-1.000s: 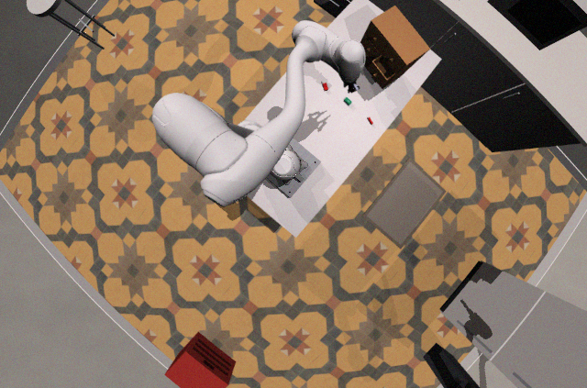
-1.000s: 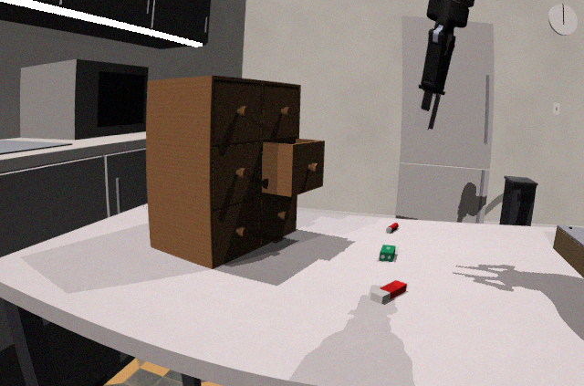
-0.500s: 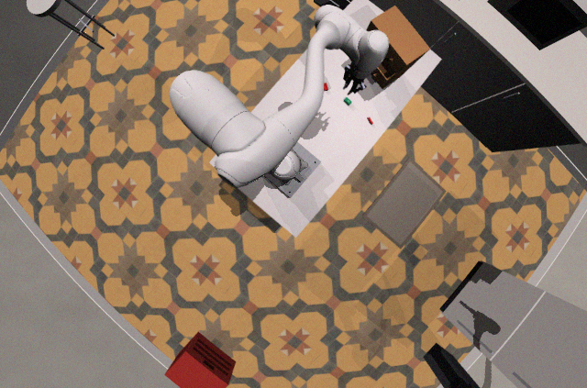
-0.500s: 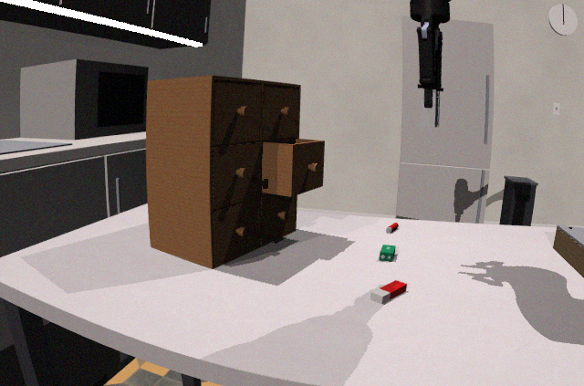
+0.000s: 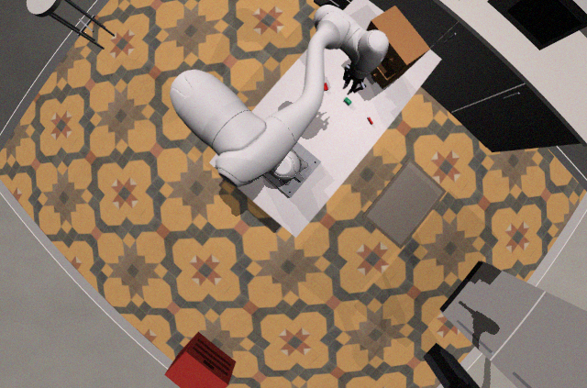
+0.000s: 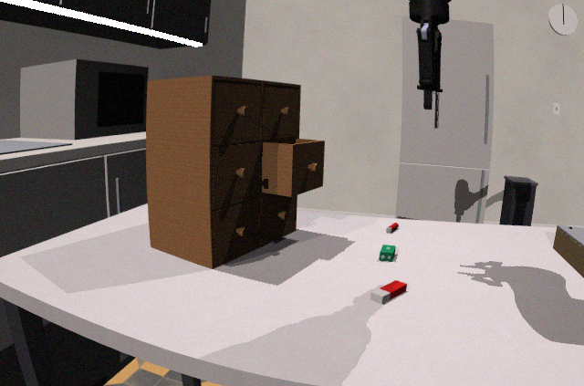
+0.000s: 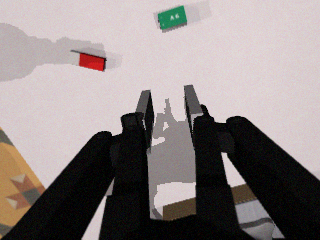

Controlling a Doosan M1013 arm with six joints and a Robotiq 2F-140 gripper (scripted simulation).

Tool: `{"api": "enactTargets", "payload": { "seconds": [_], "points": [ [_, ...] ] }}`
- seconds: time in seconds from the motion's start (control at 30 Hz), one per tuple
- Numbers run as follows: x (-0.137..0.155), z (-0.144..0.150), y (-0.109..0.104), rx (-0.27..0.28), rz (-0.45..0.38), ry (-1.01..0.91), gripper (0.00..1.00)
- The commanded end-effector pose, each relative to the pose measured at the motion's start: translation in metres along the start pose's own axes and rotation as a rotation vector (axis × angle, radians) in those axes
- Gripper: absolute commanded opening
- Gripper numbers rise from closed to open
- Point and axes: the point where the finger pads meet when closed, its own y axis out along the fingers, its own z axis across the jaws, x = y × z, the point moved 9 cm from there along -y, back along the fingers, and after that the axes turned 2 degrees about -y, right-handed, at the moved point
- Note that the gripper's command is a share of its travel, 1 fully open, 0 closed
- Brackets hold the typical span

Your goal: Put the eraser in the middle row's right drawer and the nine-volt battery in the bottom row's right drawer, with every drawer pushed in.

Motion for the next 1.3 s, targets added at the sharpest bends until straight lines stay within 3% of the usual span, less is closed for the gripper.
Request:
{"api": "enactTargets", "payload": {
  "seconds": [0.0, 0.07, 0.17, 0.23, 0.3, 0.33, 0.37, 0.4, 0.47, 0.5, 0.53, 0.67, 1.27],
  "points": [
    [-0.007, -0.018, 0.022, -0.001, 0.000, -0.150, 0.20],
    [-0.015, -0.044, 0.051, -0.001, 0.001, -0.326, 0.20],
    [-0.015, -0.044, 0.051, -0.001, 0.001, -0.351, 0.20],
    [-0.020, -0.076, 0.089, 0.001, 0.000, -0.547, 0.20],
    [-0.020, -0.076, 0.089, -0.001, 0.001, -0.599, 0.20],
    [-0.021, -0.092, 0.108, 0.001, 0.000, -0.687, 0.20],
    [-0.021, -0.092, 0.108, -0.001, 0.001, -0.726, 0.20],
    [-0.021, -0.107, 0.126, 0.002, 0.000, -0.786, 0.20],
    [-0.021, -0.107, 0.126, -0.001, 0.001, -0.847, 0.20],
    [-0.020, -0.121, 0.143, 0.001, 0.000, -0.938, 0.20],
    [-0.020, -0.121, 0.143, 0.000, 0.001, -0.955, 0.20],
    [-0.016, -0.147, 0.176, 0.000, 0.000, -1.168, 0.20],
    [-0.015, -0.152, 0.183, 0.000, 0.000, -1.212, 0.23]
  ]
}}
